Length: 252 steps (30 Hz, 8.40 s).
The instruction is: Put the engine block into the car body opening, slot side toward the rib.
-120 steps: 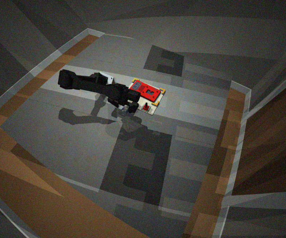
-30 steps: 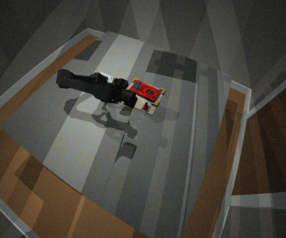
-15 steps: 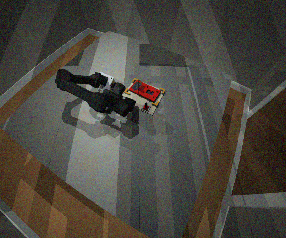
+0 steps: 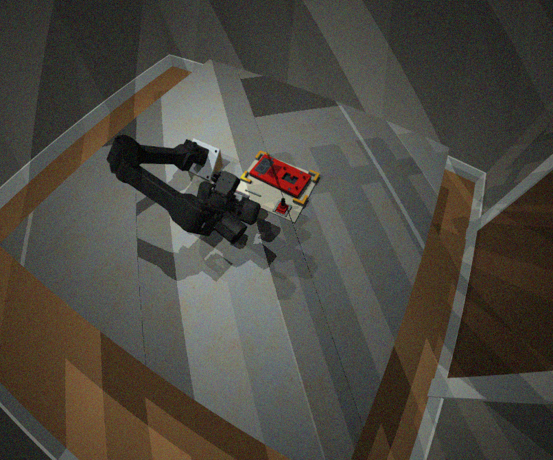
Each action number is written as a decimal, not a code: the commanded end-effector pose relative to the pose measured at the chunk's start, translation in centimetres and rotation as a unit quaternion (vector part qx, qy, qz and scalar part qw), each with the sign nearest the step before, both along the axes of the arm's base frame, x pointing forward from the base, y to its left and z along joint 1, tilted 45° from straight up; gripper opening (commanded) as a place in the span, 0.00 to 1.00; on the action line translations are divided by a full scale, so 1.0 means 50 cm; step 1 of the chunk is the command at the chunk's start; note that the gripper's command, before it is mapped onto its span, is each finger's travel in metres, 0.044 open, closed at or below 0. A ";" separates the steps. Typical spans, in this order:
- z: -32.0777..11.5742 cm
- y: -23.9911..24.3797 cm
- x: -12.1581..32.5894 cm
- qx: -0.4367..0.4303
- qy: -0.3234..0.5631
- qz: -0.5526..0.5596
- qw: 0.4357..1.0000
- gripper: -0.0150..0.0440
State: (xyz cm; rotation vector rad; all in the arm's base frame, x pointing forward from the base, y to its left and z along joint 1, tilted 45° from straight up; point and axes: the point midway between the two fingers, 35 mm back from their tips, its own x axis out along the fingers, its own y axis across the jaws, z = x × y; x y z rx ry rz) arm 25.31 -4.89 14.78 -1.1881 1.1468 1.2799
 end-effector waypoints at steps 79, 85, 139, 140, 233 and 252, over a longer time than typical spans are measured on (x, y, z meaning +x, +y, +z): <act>-0.059 -0.111 0.006 0.003 0.003 0.002 1.000 1.00; -0.023 -0.111 0.006 0.003 0.003 0.002 1.000 1.00; -0.058 -0.068 -0.007 -0.196 0.135 0.459 0.856 1.00; -0.057 -0.067 -0.006 -0.202 0.140 0.472 0.847 1.00; -0.037 0.000 0.018 -0.295 0.228 0.671 0.640 0.25; 0.051 0.085 0.002 -0.299 0.225 0.675 0.636 0.25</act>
